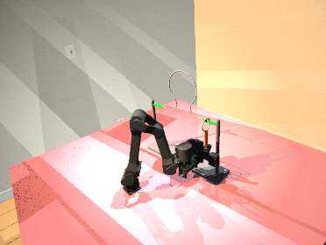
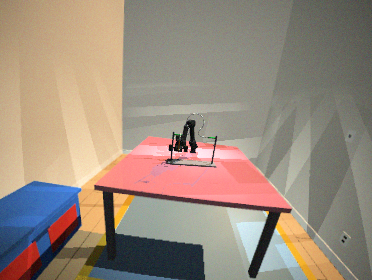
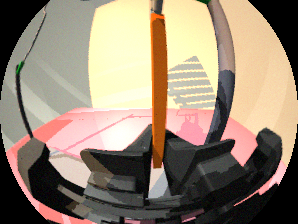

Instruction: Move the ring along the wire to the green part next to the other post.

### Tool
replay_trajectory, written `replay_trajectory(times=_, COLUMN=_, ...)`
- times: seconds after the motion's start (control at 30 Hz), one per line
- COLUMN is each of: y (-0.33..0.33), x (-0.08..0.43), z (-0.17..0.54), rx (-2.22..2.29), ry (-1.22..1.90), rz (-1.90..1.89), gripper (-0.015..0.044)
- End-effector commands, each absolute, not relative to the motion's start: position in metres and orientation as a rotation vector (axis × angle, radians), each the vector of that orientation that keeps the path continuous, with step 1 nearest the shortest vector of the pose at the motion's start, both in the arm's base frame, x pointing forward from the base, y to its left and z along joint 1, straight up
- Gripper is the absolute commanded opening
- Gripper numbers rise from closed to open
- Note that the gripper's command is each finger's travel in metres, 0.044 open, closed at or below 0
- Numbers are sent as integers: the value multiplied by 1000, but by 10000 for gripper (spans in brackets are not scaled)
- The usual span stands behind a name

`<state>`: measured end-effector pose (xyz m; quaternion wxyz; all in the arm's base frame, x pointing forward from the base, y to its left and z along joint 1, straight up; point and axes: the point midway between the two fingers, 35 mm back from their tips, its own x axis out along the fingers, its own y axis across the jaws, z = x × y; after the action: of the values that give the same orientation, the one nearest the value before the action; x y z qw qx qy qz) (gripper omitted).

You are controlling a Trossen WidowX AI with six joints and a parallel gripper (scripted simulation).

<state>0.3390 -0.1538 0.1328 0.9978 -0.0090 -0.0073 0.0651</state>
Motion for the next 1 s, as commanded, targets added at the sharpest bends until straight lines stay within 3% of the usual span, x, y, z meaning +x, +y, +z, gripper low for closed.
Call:
replay_trajectory(times=0.0, y=-154, x=339, z=133, rx=-19, ry=-15, rz=130, gripper=-150)
replay_trajectory(times=0.97, y=-153, x=339, z=152, rx=-14, ry=-15, rz=130, gripper=-150)
